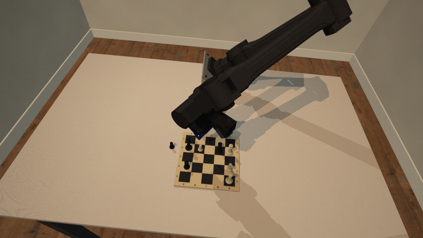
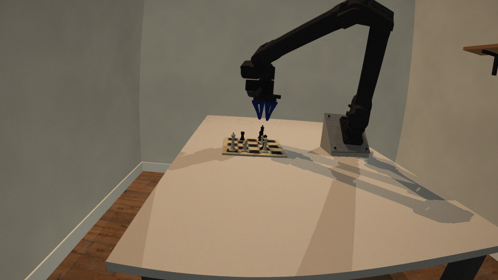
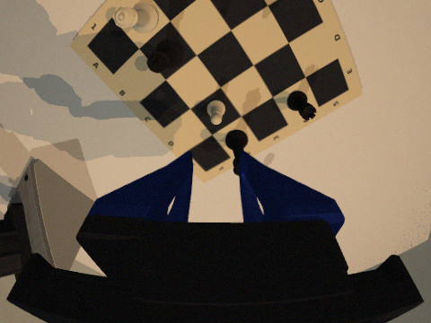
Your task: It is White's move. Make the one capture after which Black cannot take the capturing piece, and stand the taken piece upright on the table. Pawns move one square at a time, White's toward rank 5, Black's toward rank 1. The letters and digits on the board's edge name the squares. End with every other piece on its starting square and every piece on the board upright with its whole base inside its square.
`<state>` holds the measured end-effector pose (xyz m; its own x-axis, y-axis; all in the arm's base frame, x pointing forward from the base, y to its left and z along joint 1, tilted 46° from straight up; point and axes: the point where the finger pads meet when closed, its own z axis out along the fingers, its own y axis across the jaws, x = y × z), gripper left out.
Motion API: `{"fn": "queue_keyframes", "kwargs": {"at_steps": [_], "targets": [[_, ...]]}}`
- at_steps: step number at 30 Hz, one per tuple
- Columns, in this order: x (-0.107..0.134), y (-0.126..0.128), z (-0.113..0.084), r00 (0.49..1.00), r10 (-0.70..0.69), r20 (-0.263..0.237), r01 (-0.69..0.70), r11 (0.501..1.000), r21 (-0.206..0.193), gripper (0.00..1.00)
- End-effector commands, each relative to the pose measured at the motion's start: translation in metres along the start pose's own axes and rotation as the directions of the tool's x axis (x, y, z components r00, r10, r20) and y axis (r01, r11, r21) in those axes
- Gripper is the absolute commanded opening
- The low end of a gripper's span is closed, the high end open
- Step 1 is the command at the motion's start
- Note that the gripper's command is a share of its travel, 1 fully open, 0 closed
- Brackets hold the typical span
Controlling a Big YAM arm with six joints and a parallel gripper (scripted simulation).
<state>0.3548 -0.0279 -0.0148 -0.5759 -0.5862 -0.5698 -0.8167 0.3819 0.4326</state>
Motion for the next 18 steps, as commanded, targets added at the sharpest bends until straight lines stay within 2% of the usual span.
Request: {"fn": "queue_keyframes", "kwargs": {"at_steps": [1,12,18], "targets": [[-0.002,-0.015,-0.009,1.000,-0.006,0.015,0.006,1.000,0.021,0.32],[-0.002,-0.012,-0.003,1.000,-0.008,0.011,0.008,1.000,0.018,0.32],[0.000,-0.002,0.009,1.000,0.004,0.004,-0.004,1.000,-0.007,0.32]]}}
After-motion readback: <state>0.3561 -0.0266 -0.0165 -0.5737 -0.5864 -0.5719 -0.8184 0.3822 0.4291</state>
